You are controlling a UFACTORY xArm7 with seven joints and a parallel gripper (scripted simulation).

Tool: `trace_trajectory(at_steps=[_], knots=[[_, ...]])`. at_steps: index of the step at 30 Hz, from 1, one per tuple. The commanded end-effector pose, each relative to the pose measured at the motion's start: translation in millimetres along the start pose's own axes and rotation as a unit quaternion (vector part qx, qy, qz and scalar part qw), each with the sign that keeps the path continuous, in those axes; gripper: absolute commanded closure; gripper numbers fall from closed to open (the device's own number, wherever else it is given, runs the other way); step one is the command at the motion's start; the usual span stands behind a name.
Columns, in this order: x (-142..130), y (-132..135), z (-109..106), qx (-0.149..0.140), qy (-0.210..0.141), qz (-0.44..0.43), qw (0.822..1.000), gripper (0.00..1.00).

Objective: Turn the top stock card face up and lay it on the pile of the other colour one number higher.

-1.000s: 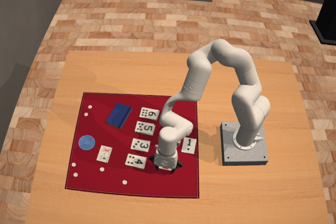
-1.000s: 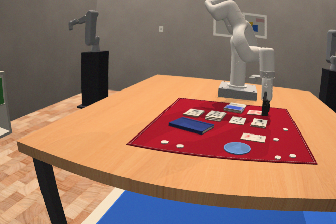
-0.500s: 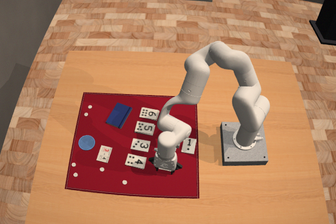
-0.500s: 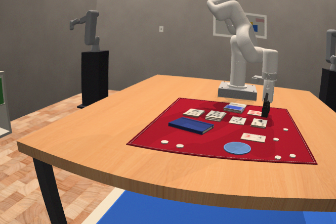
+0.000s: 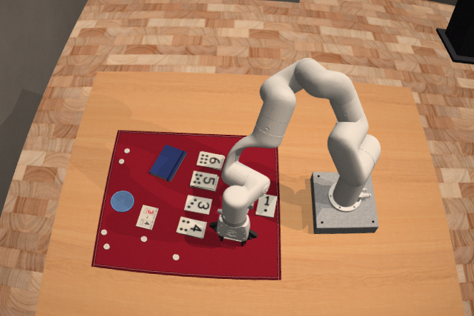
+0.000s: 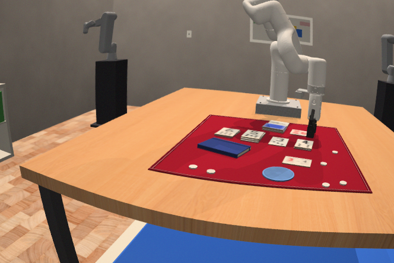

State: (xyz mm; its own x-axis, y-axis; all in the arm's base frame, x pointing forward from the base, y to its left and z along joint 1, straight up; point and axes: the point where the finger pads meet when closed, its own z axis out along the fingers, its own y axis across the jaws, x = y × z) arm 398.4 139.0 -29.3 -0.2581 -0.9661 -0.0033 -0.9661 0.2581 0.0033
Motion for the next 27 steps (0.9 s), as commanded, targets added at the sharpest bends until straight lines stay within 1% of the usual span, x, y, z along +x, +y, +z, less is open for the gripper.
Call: trace_trajectory(at_steps=[1,4,5,27], knots=[[-0.9,-1.1,-1.1,0.002,-0.001,0.000,1.000,0.26],[-0.9,-1.1,-1.1,0.002,-0.001,0.000,1.000,0.26],[-0.9,-1.1,-1.1,0.002,-0.001,0.000,1.000,0.13],[-0.9,-1.1,-1.1,0.002,-0.001,0.000,1.000,0.13]])
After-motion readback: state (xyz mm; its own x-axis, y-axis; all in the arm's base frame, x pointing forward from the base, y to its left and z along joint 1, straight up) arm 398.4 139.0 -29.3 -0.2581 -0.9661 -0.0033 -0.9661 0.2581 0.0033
